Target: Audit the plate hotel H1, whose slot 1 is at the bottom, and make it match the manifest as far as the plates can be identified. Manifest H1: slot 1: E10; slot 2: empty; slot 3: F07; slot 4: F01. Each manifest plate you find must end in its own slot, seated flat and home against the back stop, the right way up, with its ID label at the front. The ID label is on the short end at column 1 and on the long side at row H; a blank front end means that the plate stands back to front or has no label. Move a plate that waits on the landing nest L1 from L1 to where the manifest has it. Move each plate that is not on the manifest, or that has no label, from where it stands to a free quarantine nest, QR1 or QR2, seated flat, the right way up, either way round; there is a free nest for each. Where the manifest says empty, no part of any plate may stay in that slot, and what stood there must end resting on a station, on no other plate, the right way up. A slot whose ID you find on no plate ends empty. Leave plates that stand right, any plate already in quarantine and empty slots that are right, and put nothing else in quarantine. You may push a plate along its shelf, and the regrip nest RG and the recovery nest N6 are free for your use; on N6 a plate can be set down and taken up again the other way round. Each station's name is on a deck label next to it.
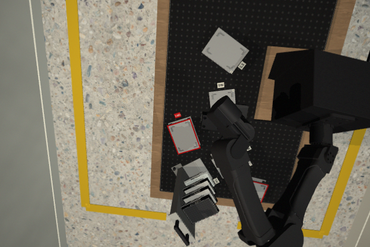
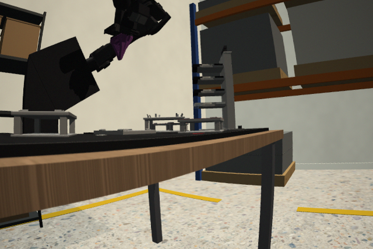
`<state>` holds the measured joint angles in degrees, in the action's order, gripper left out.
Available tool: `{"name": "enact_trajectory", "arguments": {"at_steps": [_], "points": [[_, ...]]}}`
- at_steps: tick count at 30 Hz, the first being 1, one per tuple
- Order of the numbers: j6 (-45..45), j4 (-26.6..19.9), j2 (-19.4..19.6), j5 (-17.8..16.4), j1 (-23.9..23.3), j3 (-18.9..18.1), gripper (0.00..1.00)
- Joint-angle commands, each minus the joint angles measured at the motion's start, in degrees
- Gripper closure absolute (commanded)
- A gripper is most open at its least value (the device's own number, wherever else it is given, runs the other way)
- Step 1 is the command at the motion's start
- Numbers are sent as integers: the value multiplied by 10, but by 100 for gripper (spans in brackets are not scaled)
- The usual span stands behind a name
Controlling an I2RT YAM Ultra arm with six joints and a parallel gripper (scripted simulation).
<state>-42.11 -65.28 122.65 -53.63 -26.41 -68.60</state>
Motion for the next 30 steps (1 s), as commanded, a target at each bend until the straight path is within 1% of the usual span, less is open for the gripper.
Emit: {"name": "enact_trajectory", "arguments": {"at_steps": [1, 5, 17, 19, 27, 30], "points": [[-39, -32, -1, 8, -23, -10, 100], [-46, -40, -1, 11, -27, -13, 100], [2, -59, -73, -6, 6, 1, 100], [2, -59, -73, -6, 6, 1, 100], [38, -73, -117, -17, 29, 2, 100], [42, -53, -149, -36, 30, 29, 100]]}}
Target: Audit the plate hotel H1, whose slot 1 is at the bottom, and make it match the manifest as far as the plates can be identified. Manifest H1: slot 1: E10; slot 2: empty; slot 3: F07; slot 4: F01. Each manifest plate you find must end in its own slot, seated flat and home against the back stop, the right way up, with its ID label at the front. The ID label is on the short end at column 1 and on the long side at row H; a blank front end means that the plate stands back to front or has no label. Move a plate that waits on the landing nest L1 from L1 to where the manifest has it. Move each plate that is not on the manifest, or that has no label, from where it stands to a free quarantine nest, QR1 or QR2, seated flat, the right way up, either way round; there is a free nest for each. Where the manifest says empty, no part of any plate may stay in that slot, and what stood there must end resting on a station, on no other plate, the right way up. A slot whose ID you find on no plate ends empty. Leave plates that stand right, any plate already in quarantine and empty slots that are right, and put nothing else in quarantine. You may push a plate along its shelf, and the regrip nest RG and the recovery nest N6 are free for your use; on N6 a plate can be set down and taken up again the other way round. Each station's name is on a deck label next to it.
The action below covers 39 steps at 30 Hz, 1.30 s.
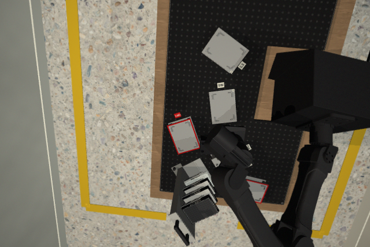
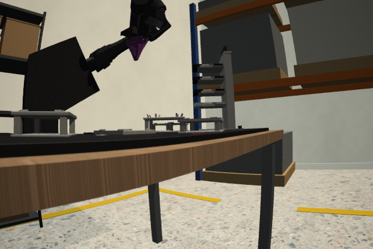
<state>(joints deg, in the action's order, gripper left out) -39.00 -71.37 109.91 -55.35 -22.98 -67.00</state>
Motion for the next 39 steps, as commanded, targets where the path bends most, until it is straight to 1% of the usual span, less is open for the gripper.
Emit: {"name": "enact_trajectory", "arguments": {"at_steps": [1, 4, 6, 11, 16, 21, 23, 26, 27, 30, 33, 36, 38, 39], "points": [[13, 15, -32, -26, -4, 22, 100], [21, 37, -64, -45, -2, 48, 100], [21, 37, -64, -45, -2, 48, 100], [44, 81, -119, -77, 3, 91, 100], [80, 135, -178, -108, 9, 135, 100], [138, 207, -242, -136, 17, 182, 100], [138, 207, -242, -136, 17, 182, 100], [186, 263, -284, -151, 23, 212, 100], [197, 282, -292, -155, 23, 222, 100], [226, 344, -311, -169, 20, 254, 100], [263, 415, -330, -183, 17, 287, 100], [310, 500, -349, -195, 14, 324, 100], [347, 564, -361, -202, 13, 350, 100], [347, 564, -361, -202, 13, 350, 100]]}}
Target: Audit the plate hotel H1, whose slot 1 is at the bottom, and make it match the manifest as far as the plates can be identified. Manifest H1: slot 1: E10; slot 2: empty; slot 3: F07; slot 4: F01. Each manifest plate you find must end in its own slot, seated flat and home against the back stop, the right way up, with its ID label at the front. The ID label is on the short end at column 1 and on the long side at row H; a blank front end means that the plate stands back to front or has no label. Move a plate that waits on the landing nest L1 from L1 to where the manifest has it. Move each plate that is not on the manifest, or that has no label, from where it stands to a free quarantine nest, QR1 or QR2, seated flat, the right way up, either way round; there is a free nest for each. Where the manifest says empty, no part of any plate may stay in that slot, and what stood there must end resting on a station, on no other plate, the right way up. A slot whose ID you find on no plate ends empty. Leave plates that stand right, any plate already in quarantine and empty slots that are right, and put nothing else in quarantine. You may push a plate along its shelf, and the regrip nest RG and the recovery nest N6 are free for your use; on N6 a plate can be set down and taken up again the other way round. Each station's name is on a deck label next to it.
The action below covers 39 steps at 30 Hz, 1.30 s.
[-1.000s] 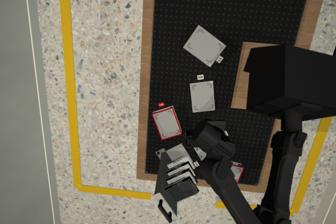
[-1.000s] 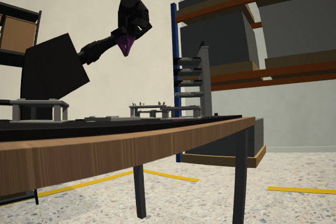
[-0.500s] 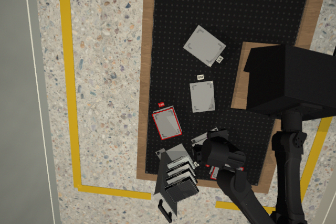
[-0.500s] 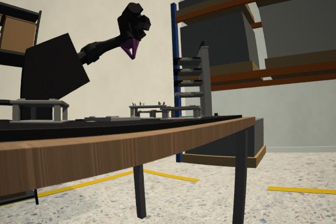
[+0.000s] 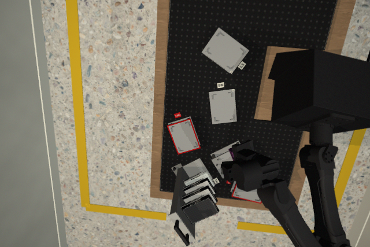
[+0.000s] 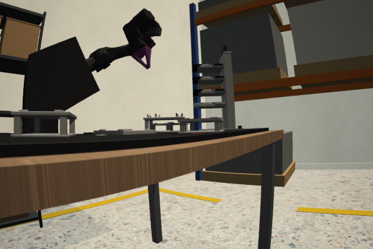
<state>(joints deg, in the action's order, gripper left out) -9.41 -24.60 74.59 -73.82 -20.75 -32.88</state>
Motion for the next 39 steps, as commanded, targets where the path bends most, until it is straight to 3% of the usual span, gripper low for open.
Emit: {"name": "enact_trajectory", "arguments": {"at_steps": [1, 6, 11, 16, 18, 23, 28, 39], "points": [[51, 97, -8, -17, -9, 8, 100], [165, 293, -29, -29, -11, 79, 100], [301, 544, -20, -32, -12, 152, 100], [435, 838, 47, -23, -10, 212, 100], [435, 838, 47, -23, -10, 212, 100], [544, 1137, 170, -5, -7, 248, 100], [546, 1145, 214, -7, -4, 258, 100], [549, 1142, 224, -13, -4, 259, 100]]}}
